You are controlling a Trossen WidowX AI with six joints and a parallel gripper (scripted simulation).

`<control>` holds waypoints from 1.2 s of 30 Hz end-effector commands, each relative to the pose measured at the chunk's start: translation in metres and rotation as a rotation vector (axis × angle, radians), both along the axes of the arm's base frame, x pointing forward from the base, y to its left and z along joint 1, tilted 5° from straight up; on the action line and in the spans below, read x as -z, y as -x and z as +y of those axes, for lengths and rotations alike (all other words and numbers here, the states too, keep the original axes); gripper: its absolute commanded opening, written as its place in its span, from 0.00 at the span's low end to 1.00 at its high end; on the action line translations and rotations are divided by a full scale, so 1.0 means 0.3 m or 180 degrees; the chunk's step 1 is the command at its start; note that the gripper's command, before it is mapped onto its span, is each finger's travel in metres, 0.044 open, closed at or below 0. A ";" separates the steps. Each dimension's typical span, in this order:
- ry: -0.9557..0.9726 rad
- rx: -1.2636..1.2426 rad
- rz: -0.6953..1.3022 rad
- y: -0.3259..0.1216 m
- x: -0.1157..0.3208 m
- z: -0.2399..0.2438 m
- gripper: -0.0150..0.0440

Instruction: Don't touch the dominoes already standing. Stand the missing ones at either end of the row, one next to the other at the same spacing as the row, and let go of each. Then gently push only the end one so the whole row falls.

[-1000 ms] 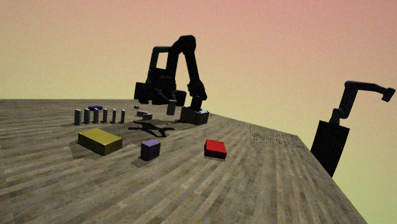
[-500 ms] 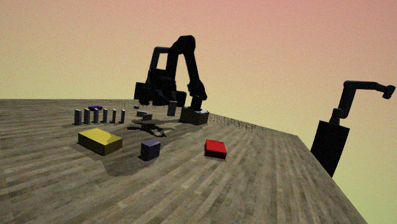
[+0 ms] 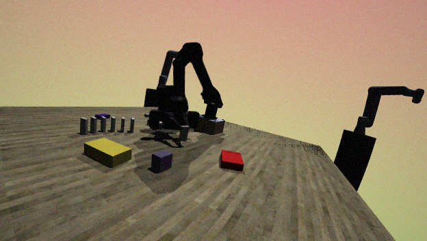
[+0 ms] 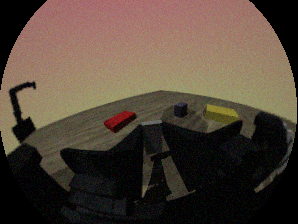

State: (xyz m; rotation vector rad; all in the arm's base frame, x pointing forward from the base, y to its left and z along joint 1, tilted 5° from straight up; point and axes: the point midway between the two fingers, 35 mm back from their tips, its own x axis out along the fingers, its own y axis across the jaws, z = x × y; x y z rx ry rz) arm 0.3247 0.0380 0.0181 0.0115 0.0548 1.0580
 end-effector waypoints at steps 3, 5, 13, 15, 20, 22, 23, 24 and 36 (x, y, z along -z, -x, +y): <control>0.0052 -0.0010 -0.0048 -0.013 0.049 0.005 0.44; 0.0052 -0.0010 -0.0048 -0.013 0.049 0.005 0.44; 0.0052 -0.0010 -0.0048 -0.013 0.049 0.005 0.44; 0.0052 -0.0010 -0.0048 -0.013 0.049 0.005 0.52; 0.0052 -0.0010 -0.0048 -0.013 0.049 0.005 0.75; 0.0052 -0.0010 -0.0048 -0.013 0.049 0.005 0.84; 0.0052 -0.0010 -0.0048 -0.013 0.049 0.005 0.88; 0.0052 -0.0010 -0.0048 -0.013 0.049 0.005 0.93; 0.0040 -0.0020 -0.0024 -0.001 -0.112 -0.005 1.00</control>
